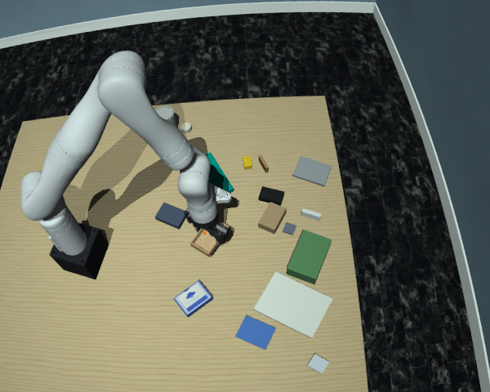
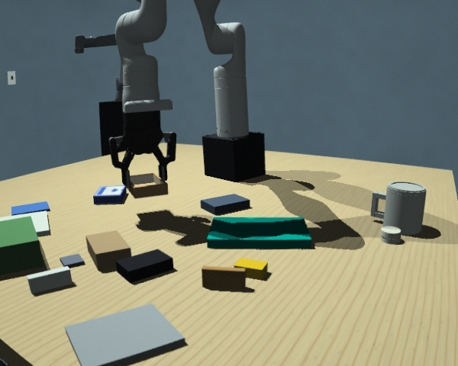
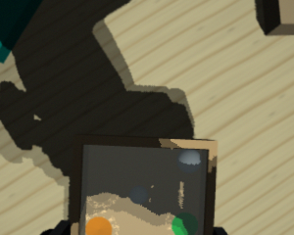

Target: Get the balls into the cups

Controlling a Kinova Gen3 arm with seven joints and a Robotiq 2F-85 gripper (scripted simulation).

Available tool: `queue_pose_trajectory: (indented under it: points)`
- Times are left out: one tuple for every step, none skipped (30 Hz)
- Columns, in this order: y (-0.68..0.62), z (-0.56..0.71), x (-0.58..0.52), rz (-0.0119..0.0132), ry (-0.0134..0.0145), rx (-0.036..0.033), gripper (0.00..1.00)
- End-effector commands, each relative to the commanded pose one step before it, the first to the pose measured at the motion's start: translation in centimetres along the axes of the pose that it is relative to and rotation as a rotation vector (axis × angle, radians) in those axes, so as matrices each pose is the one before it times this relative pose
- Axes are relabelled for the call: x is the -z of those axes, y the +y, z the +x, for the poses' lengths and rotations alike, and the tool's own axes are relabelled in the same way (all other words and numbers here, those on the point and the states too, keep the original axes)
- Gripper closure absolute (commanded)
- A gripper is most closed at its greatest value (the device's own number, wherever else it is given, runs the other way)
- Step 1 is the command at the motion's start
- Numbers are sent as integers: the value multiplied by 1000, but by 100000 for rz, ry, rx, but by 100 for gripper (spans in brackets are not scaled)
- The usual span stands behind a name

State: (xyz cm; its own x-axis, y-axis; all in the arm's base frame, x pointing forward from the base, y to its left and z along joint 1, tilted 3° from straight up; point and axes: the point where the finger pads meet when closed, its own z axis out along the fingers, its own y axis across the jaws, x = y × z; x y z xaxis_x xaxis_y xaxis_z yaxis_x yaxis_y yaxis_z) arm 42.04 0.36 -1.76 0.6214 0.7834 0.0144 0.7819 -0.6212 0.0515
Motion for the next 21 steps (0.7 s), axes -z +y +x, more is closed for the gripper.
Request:
queue_pose_trajectory:
  points:
    - [135,239,575,-545,587,155,29]
    - [0,0,101,0,0,0,29]
    - [0,0,89,0,0,0,29]
    - [0,0,79,0,0,0,29]
    - [0,0,68,0,0,0,29]
    - [0,0,58,0,0,0,29]
    - [0,0,48,0,0,0,29]
    - [0,0,39,0,0,0,29]
    - [0,0,31,0,0,0,29]
    - [0,0,23,0,0,0,29]
    - [0,0,16,0,0,0,29]
    - [0,0,10,0,0,0,29]
    - [0,0,0,0,0,0,29]
    - [0,0,0,0,0,0,29]
    - [0,0,5,0,0,0,29]
    - [0,0,2,0,0,0,29]
    - [0,0,0,0,0,0,29]
    - [0,0,0,0,0,0,29]
    - [0,0,0,0,0,0,29]
    - [0,0,0,0,0,0,29]
    - [0,0,0,0,0,0,29]
